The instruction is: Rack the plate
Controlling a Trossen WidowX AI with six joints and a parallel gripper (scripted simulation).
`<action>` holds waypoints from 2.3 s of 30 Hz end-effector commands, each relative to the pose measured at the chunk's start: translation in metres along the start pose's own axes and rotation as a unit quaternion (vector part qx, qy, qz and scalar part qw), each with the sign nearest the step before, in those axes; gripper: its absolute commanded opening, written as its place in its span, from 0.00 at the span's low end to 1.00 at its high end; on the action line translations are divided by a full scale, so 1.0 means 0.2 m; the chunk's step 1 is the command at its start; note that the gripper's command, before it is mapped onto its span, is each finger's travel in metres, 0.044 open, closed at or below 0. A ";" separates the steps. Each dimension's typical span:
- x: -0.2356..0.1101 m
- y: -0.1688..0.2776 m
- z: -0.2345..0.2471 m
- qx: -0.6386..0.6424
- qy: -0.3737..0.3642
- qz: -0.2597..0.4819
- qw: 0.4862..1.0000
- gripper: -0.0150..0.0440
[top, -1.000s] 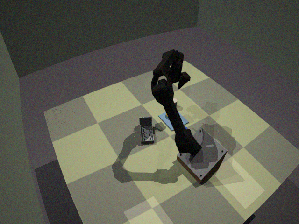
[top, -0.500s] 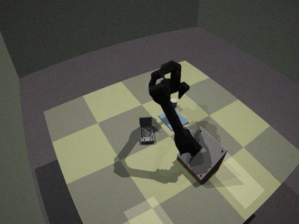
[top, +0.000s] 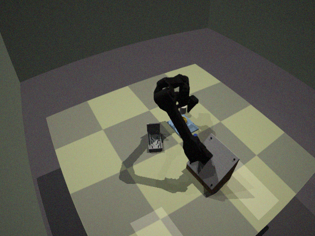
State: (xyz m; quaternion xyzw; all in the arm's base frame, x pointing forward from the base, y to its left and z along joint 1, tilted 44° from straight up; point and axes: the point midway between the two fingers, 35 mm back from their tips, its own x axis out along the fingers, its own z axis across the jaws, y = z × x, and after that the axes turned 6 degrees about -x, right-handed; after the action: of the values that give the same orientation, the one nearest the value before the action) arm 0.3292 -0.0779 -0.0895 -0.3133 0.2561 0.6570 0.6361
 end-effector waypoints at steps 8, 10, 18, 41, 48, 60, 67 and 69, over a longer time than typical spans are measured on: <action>0.11 0.00 0.01 0.003 -0.005 0.002 1.000 0.93; 0.12 0.00 0.01 0.003 -0.005 0.002 1.000 0.93; 0.19 0.00 0.02 0.003 -0.005 0.002 1.000 0.93; 0.27 0.00 0.03 0.003 -0.006 0.002 1.000 0.89; 0.27 0.00 0.03 0.003 -0.006 0.002 1.000 0.82; 0.04 -0.05 -0.01 0.004 -0.002 0.002 1.000 0.31; -0.15 -0.06 -0.02 0.004 -0.001 0.002 1.000 0.25; -0.20 -0.07 -0.02 0.004 0.000 0.002 1.000 0.25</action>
State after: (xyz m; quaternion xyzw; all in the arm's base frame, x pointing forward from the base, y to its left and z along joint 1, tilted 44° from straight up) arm 0.3417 -0.0943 -0.0750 -0.3055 0.2586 0.6575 0.6384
